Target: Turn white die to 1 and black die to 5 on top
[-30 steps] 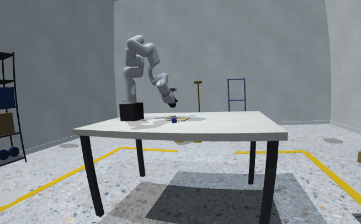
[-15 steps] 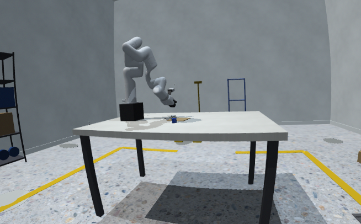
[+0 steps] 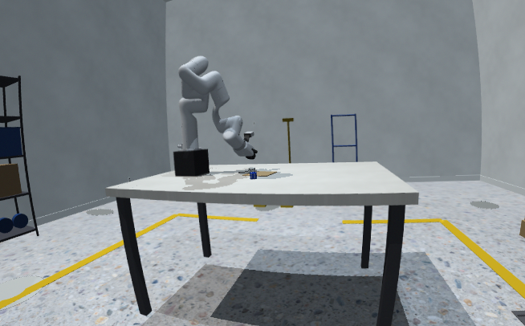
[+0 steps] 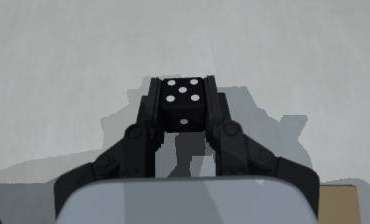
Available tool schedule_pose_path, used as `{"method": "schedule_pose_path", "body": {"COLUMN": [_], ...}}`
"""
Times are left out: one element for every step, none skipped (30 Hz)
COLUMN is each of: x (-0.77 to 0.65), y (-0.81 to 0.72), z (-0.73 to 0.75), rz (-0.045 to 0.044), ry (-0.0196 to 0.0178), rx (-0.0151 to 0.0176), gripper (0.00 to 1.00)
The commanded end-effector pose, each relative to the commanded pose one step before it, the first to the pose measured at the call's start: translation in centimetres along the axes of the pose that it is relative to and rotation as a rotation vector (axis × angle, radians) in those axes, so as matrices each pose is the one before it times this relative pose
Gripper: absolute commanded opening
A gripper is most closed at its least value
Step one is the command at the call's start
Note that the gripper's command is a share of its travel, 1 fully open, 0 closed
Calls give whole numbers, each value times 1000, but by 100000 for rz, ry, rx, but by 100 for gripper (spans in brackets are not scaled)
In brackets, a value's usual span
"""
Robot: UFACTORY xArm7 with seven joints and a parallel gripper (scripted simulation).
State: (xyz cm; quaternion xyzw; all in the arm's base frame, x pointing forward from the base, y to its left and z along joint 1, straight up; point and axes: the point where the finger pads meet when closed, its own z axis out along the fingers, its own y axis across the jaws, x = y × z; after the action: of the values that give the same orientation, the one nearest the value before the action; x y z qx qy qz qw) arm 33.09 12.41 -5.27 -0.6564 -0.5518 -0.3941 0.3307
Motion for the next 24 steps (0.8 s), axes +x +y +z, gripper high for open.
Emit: {"method": "schedule_pose_path", "body": {"x": [-1652, -325, -318, -308, 0, 0, -294, -275, -254, -231, -204, -177, -148, -119, -92, -66, -42, -23, -9, -1, 0, 0, 0, 0], "y": [137, 1, 1, 1, 0, 0, 0, 1, 1, 0, 1, 0, 0, 1, 0, 0, 0, 0, 0, 0, 0, 0, 0, 0], "z": [968, 175, 172, 166, 0, 0, 158, 149, 137, 124, 110, 95, 80, 64, 49, 35, 23, 12, 5, 1, 0, 0, 0, 0], "rz": [-240, 0, 0, 0, 0, 0, 0, 0, 0, 0, 0, 0, 0, 0, 0, 0, 0, 0, 0, 0, 0, 0, 0, 0], "ry": [133, 0, 1, 0, 0, 0, -1, 1, 0, -1, 1, 0, 0, 1, 0, 0, 0, 0, 0, 0, 0, 0, 0, 0], "rx": [-87, 0, 0, 0, 0, 0, 0, 0, 0, 0, 0, 0, 0, 0, 0, 0, 0, 0, 0, 0, 0, 0, 0, 0], "gripper": [27, 27, 27, 27, 27, 27, 27, 27, 27, 27, 27, 27, 27, 27, 27, 27, 27, 27, 27, 27, 27, 27, 27, 27]}}
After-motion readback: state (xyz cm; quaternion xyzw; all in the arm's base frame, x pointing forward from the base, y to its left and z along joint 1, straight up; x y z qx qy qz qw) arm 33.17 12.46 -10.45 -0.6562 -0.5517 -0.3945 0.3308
